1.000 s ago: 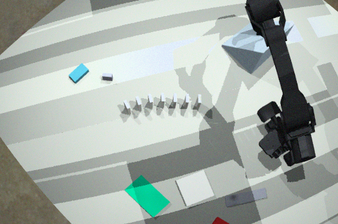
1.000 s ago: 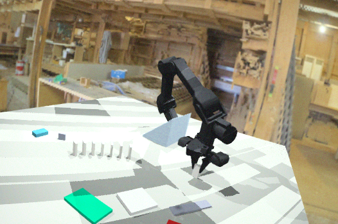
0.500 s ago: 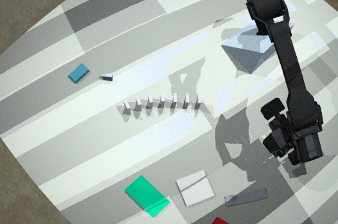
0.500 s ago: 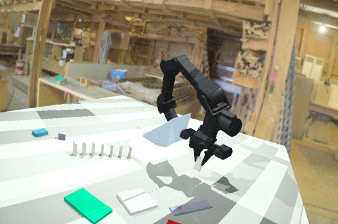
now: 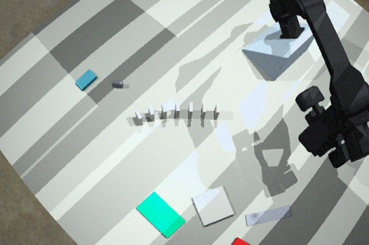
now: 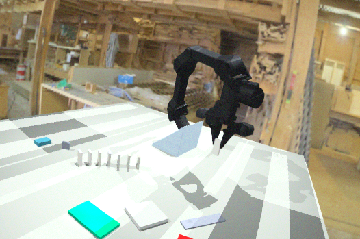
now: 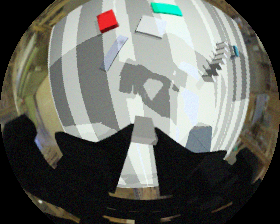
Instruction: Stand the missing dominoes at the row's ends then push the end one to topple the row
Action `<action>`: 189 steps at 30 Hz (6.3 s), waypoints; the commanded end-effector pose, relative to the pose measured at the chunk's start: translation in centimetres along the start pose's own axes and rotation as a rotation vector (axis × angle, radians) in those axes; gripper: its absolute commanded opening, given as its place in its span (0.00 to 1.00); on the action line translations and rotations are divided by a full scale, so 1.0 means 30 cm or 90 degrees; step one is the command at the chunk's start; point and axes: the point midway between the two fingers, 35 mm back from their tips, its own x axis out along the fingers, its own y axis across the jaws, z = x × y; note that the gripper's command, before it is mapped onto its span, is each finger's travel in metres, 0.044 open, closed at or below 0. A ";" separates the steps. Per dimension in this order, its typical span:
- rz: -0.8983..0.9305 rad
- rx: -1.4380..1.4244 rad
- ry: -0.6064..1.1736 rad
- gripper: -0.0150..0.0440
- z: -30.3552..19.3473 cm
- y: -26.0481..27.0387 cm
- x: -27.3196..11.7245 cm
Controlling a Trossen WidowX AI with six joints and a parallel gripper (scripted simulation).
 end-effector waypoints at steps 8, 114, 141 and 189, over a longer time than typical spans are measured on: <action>-0.001 0.252 -0.005 0.44 0.313 -0.494 -0.019; -0.012 -0.683 0.001 0.25 0.243 -0.570 0.208; -0.012 -0.683 0.001 0.25 0.243 -0.570 0.208; -0.014 -0.682 0.000 0.25 0.338 -0.627 0.473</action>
